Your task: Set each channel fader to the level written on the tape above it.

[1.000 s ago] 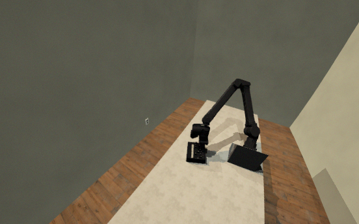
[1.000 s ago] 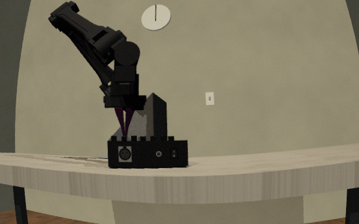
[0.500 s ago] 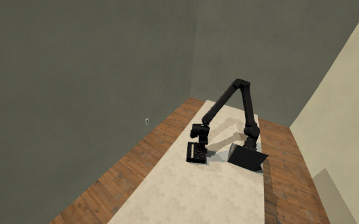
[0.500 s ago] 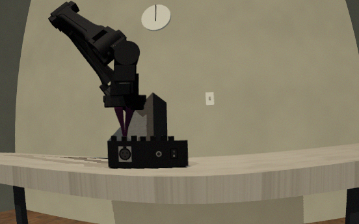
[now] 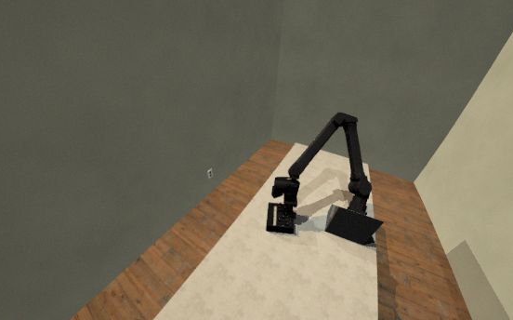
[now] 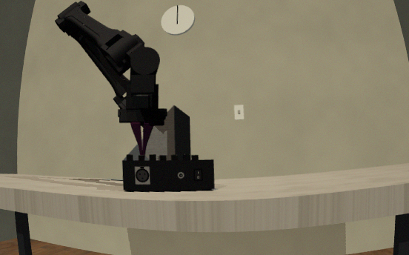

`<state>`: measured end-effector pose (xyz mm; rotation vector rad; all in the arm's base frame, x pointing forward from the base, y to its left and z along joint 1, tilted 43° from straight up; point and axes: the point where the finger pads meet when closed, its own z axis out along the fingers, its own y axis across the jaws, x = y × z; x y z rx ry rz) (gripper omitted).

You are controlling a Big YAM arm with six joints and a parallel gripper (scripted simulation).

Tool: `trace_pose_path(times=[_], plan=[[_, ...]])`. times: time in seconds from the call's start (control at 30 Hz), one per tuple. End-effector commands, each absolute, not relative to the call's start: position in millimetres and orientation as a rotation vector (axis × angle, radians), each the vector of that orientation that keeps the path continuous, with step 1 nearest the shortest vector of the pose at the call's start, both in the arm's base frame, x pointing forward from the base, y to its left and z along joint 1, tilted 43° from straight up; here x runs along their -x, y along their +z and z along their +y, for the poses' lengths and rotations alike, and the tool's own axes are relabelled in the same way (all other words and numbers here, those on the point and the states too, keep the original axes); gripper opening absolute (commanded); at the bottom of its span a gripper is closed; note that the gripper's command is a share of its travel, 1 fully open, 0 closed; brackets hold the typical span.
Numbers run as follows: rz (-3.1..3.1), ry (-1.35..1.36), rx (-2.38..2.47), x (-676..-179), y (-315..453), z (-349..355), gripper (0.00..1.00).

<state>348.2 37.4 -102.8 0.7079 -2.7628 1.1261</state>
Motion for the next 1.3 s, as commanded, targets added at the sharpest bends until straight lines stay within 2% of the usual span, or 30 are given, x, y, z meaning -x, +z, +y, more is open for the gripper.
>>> trace_pose_path(times=[0.0, 1.27], plan=[[-2.800, 1.133, -0.712, -370.5, -95.0, 48.7, 0.00], [-2.788, 1.132, -0.714, -371.3, -99.0, 48.5, 0.00]])
